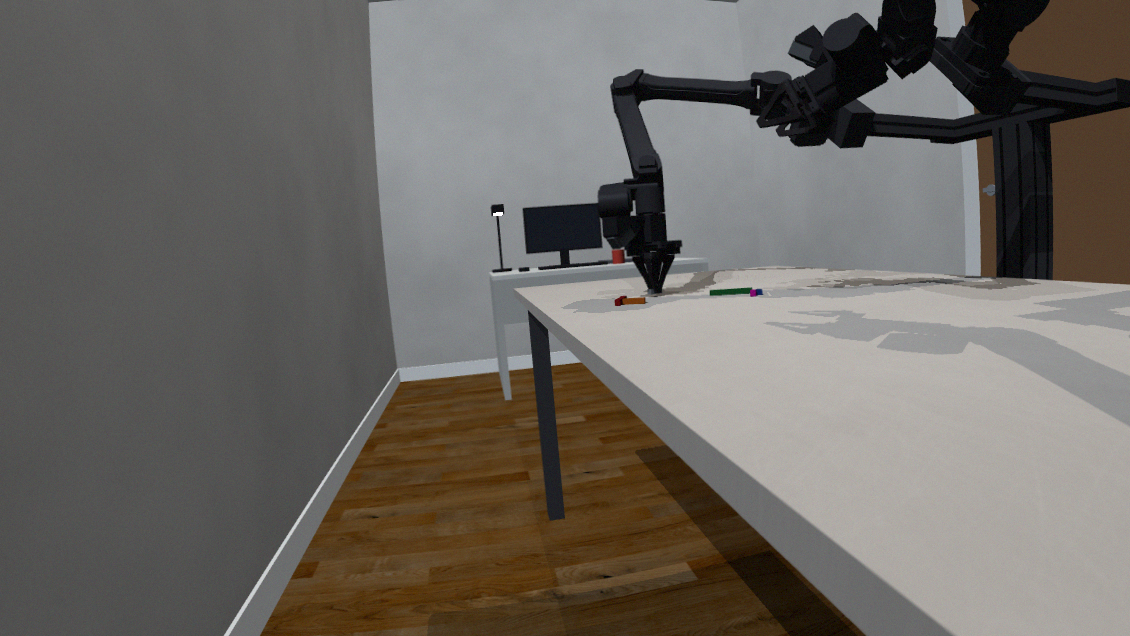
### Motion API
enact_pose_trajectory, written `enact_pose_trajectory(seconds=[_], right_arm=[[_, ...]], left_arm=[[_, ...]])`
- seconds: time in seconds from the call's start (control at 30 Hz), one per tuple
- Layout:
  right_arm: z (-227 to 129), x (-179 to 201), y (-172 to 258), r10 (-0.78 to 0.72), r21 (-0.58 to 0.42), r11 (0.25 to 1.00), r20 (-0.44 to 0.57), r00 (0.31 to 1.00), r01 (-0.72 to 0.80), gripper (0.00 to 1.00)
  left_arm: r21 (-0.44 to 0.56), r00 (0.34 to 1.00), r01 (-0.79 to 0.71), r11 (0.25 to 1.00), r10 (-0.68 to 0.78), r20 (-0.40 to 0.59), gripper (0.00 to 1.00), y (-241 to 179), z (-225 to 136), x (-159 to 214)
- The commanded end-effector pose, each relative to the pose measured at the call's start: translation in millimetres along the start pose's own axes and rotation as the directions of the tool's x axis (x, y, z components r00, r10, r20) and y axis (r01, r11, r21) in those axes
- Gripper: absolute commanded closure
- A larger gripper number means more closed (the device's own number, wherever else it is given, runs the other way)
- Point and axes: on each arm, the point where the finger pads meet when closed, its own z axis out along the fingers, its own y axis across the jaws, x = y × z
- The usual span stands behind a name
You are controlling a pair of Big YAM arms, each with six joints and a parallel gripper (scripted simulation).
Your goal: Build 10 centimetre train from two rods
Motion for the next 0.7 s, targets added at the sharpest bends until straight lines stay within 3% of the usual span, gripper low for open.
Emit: enact_pose_trajectory(seconds=[0.0,0.23,0.67], right_arm=[[5.8,5.7,-1.5,-0.011,-0.01,1.0,-0.012,1.0,0.011,0.97],[11.6,14.2,14.1,-0.034,-0.012,0.999,-0.027,0.999,0.034,0.97],[8.4,10.1,4.8,-0.015,-0.004,1.0,-0.018,1.0,0.015,0.97]], left_arm=[[0.0,1.0,0.003,1.0,-0.003,0.008,0.0,-1.7,-4.3,-4.1],[0.0,1.0,0.003,1.0,-0.003,0.008,0.0,-1.7,-4.3,-4.1],[0.0,1.0,0.003,1.0,-0.003,0.008,0.0,-1.7,-4.3,-4.1]])
